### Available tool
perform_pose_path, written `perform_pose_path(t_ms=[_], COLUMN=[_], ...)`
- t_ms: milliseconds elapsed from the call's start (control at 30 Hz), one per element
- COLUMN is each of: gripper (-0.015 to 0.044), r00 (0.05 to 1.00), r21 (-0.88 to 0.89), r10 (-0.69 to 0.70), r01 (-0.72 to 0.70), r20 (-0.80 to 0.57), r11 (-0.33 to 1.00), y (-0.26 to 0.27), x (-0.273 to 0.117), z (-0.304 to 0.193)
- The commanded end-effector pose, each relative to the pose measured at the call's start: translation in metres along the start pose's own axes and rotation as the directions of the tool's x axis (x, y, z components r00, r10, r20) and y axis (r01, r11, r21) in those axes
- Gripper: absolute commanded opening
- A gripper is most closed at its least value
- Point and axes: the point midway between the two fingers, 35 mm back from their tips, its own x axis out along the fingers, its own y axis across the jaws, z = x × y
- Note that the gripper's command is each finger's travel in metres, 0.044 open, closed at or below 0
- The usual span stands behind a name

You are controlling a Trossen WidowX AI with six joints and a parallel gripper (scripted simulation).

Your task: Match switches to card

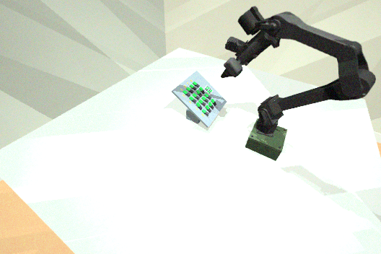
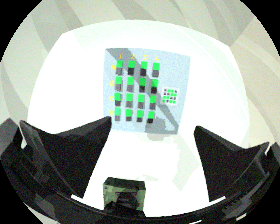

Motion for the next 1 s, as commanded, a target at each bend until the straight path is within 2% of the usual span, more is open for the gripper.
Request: perform_pose_path(t_ms=[0,267,467,567,700,967], gripper=[0.0374,0.0164,0.0006,0.0,0.0,0.0], r00=[1.0,0.999,0.999,0.999,1.0,1.0], r21=[0.0,-0.008,-0.009,-0.009,-0.009,-0.009], r10=[0.001,0.026,0.028,0.028,0.028,0.028], r01=[-0.001,-0.026,-0.028,-0.028,-0.028,-0.028], r20=[-0.001,-0.025,-0.026,-0.024,0.001,0.002], r11=[1.0,1.0,1.0,1.0,1.0,1.0], y=[0.0,0.042,0.048,0.048,0.049,0.049], x=[0.002,0.093,0.101,0.104,0.136,0.141], z=[0.001,0.043,0.045,0.045,0.043,0.043])
